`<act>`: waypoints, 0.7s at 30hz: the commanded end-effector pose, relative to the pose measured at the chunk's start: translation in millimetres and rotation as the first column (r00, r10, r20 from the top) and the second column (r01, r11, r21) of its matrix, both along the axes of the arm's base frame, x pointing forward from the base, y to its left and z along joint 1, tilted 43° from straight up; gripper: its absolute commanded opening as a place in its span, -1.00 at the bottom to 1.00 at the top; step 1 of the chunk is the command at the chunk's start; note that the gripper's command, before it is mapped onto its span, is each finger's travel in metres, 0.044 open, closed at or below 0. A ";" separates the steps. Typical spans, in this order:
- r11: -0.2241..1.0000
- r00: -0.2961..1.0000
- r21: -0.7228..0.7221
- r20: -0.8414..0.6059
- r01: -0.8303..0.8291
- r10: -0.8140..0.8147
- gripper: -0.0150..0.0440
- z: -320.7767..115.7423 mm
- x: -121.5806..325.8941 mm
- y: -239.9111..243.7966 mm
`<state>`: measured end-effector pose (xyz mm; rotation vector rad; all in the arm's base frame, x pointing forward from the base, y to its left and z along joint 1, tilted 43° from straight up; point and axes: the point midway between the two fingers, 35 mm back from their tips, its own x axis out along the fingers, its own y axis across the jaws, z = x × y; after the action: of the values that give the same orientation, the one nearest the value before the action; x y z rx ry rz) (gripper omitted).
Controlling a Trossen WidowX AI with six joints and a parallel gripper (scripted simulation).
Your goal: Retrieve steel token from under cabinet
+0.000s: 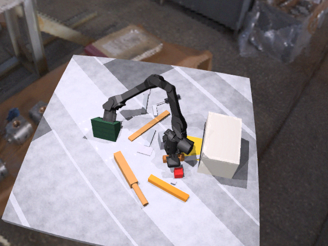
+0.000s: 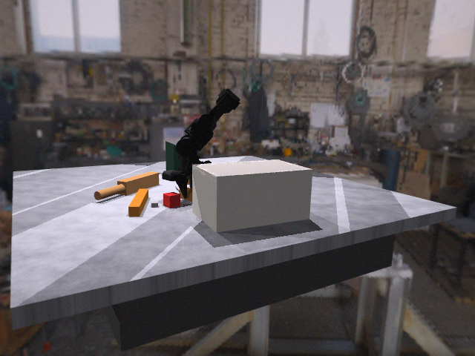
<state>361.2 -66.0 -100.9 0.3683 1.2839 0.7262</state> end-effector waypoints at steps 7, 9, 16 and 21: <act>1.000 1.000 0.002 -0.007 -0.001 0.001 -0.49 -5.7 -17.1 -2.2; 1.000 1.000 0.002 -0.007 -0.001 0.001 -0.49 -6.5 -19.6 -2.7; 1.000 1.000 0.002 -0.008 -0.001 0.001 -0.49 -9.5 -28.8 -4.5; 1.000 1.000 0.002 -0.008 -0.001 0.001 -0.49 -11.7 -35.5 -5.8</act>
<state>334.7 -71.4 -109.7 0.3678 1.2857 0.7251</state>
